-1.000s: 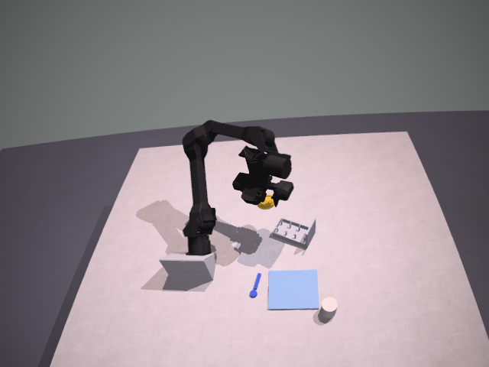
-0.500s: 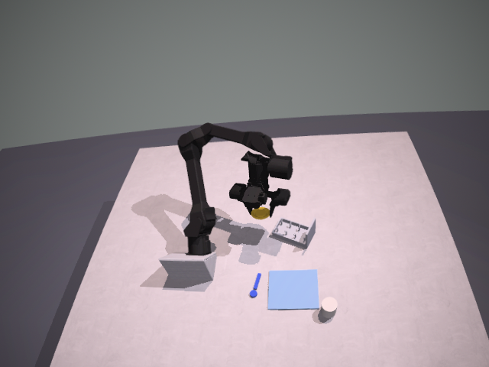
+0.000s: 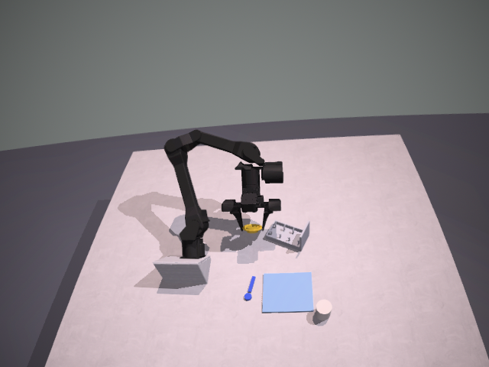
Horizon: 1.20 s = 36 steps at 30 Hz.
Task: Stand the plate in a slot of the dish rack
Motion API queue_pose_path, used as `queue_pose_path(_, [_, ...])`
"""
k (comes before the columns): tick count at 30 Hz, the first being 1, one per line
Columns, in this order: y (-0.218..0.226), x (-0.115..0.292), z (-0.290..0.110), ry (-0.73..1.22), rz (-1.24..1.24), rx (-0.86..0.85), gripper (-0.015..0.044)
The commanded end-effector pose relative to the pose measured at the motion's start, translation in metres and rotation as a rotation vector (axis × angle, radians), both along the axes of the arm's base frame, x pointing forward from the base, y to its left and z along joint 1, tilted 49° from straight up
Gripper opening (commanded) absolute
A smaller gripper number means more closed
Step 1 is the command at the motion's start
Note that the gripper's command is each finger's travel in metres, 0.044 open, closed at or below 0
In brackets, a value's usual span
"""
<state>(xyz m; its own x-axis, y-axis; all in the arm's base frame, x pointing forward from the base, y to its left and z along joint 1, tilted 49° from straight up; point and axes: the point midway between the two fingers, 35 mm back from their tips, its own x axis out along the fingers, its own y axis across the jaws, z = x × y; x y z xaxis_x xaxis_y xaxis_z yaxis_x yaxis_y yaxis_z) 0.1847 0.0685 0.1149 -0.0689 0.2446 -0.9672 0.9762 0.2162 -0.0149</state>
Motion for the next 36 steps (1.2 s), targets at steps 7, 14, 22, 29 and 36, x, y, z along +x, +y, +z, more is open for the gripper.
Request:
queue_pose_path(7, [-0.001,0.003,-0.012,-0.154,0.119,-0.169,0.0])
queue_pose_path(14, [0.0,0.008,-0.016,-0.279,0.193,-0.276,0.0])
queue_pose_path(22, [0.003,0.015,-0.017,-0.435,0.258,-0.383,0.0])
queue_pose_path(29, [0.008,0.02,-0.013,-0.58,0.297,-0.46,0.0])
queue_pose_path(36, [0.014,0.024,-0.007,-0.729,0.319,-0.522,0.0])
